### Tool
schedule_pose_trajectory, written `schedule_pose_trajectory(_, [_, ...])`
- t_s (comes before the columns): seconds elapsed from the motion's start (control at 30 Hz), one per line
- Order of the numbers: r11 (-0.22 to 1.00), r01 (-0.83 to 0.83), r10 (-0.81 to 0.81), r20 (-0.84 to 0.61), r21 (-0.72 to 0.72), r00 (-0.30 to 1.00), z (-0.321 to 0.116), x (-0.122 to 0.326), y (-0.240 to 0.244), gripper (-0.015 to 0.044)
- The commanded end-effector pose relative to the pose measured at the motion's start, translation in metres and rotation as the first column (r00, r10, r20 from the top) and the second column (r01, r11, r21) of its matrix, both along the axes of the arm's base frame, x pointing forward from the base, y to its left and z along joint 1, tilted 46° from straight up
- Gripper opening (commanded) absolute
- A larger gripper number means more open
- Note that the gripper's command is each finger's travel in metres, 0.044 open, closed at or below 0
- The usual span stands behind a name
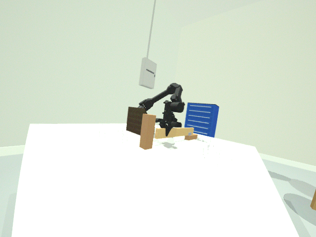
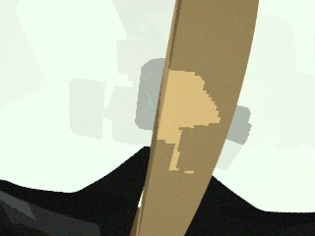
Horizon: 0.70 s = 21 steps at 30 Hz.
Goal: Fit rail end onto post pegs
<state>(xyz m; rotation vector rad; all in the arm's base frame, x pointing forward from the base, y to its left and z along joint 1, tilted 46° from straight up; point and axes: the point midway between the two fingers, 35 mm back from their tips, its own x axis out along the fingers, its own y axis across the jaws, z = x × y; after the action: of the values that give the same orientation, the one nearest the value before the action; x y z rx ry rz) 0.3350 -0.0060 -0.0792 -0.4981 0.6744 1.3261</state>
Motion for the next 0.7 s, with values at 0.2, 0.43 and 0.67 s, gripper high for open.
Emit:
schedule_pose_trajectory(0.2, [1.0,0.004,-0.004,0.009,-0.001,1.0,-0.0013,0.0019,-0.0054,0.0])
schedule_pose_trajectory(0.43, [1.0,0.004,-0.004,0.009,-0.001,1.0,-0.0032,0.0021,-0.0066,0.0])
schedule_pose_trajectory(0.67, [1.0,0.004,-0.004,0.009,-0.001,1.0,-0.0051,0.0022,-0.0078,0.0])
